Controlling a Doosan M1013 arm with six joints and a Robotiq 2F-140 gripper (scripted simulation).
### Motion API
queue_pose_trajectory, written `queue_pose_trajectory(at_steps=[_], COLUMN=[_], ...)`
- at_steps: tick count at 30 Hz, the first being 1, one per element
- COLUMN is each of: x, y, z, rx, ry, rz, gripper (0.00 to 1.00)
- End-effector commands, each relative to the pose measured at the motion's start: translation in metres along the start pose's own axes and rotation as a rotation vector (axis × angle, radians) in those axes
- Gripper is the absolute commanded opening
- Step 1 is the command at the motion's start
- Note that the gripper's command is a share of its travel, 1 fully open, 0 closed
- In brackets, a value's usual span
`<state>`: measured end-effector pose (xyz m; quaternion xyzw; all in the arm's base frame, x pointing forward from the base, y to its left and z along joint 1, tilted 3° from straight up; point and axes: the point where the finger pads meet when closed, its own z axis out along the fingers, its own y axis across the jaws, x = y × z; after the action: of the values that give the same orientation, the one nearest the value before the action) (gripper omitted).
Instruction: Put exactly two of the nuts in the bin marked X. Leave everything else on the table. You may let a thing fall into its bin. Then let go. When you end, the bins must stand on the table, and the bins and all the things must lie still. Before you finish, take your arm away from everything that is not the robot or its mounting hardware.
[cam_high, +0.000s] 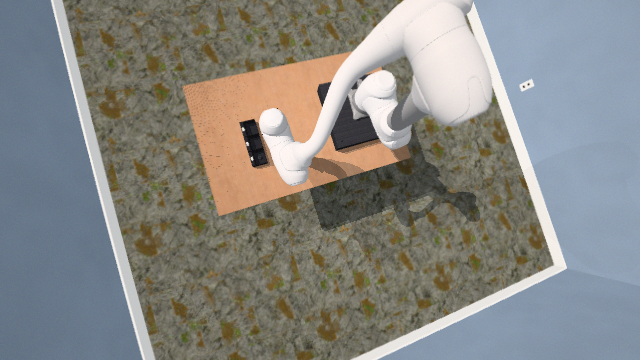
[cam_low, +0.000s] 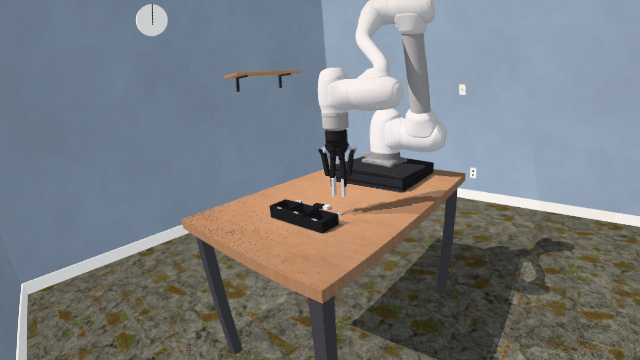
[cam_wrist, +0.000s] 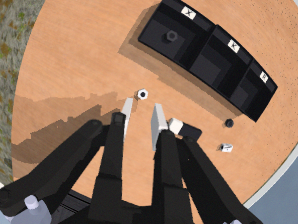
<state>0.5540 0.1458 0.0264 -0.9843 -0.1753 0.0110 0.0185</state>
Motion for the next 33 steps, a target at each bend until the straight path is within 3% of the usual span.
queue_pose_trajectory(at_steps=[1,33], x=[-0.005,0.007], y=[-0.004,-0.003], z=[0.001,0.002], rx=[0.004,0.004], ry=[-0.001,-0.001], rz=[-0.004,-0.004], gripper=[0.19,0.19])
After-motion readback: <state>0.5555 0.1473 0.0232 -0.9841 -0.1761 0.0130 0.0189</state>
